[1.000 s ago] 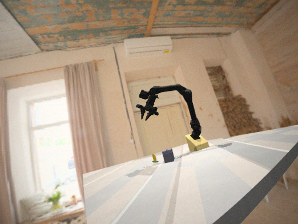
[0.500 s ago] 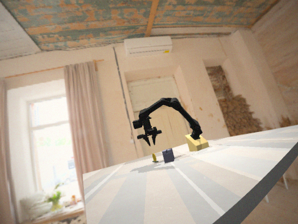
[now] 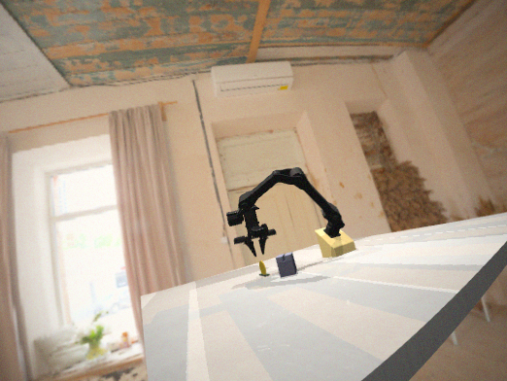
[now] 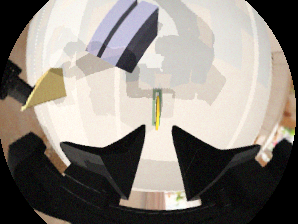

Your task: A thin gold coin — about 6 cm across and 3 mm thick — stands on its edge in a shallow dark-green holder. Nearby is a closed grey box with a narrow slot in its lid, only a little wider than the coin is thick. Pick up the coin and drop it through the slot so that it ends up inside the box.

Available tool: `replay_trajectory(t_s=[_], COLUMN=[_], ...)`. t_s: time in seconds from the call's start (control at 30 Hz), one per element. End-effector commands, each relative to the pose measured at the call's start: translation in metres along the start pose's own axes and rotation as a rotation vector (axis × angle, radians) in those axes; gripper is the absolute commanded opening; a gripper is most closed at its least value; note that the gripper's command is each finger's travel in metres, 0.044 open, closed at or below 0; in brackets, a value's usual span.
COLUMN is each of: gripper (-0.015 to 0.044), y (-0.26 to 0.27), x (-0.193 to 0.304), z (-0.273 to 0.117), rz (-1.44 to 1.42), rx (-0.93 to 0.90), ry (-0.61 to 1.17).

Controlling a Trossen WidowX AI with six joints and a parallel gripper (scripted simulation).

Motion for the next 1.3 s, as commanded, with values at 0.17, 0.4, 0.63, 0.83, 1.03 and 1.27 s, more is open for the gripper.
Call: replay_trajectory(t_s=[0.17,0.4,0.63,0.83,1.03,1.27], gripper=[0.0161,0.0161,0.0161,0.0161,0.0161,0.0161], y=[0.0,-0.001,-0.001,-0.001,-0.001,0.0], x=[0.001,0.001,0.001,0.001,0.001,0.001], z=[0.015,0.026,0.038,0.047,0.057,0.068], rz=[0.008,0.008,0.008,0.009,0.009,0.008], rx=[-0.002,-0.002,-0.002,-0.002,-0.002,-0.002], ry=[-0.005,-0.005,-0.005,-0.005,-0.006,-0.007])
Point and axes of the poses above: the point midway between the two fingers, 35 mm back from their tips, its own z axis out along the fingers, its own y axis across the jaws, x = y × z, the point moved 10 cm from there along -z, back along the fingers, and after that the axes turned 5 degrees about z, right-handed, at the moved point
